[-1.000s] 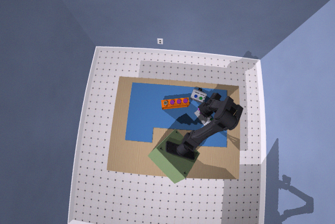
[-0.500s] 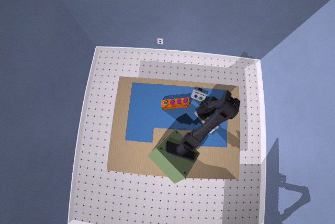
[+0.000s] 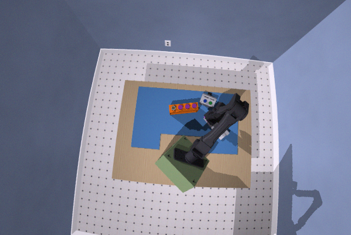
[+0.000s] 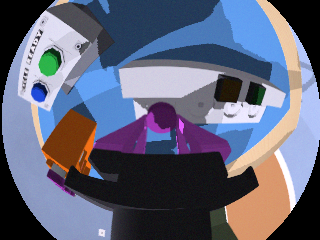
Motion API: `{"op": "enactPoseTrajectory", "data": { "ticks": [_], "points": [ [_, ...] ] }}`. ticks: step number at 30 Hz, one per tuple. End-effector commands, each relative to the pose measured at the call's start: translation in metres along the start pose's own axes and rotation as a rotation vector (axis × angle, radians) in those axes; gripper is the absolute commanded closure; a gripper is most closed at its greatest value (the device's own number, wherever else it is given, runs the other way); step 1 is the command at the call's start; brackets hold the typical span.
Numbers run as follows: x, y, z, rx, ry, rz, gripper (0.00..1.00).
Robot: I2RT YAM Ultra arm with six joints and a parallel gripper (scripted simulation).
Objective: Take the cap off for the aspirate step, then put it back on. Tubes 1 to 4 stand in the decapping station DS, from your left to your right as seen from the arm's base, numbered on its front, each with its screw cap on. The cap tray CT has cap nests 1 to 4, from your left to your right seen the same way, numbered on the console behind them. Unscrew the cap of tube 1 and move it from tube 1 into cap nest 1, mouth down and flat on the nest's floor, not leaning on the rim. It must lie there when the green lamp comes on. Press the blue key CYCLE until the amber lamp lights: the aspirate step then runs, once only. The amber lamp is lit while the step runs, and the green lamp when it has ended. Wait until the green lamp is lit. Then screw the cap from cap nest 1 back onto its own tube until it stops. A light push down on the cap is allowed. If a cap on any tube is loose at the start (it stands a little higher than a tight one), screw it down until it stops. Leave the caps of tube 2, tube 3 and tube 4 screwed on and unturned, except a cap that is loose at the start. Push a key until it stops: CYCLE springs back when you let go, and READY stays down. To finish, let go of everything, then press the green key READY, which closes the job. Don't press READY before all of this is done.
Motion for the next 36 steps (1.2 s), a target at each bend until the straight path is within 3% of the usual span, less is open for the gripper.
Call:
{"op": "enactPoseTrajectory", "data": {
  "ticks": [1,36],
  "points": [
    [0.0022,0.0018,0.0088,-0.033,-0.001,0.009,1.0],
    [0.0017,-0.0017,0.0096,-0.033,-0.001,0.009,1.0]
  ]
}}
Point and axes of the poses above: the point where the finger pads meet when closed, its own y axis back along the fingers, its own x axis across the jaws, z = x × y, the point moved 5 cm from there along y, back along the fingers, and after that the axes turned 2 degrees about y, right-handed, at the moved point
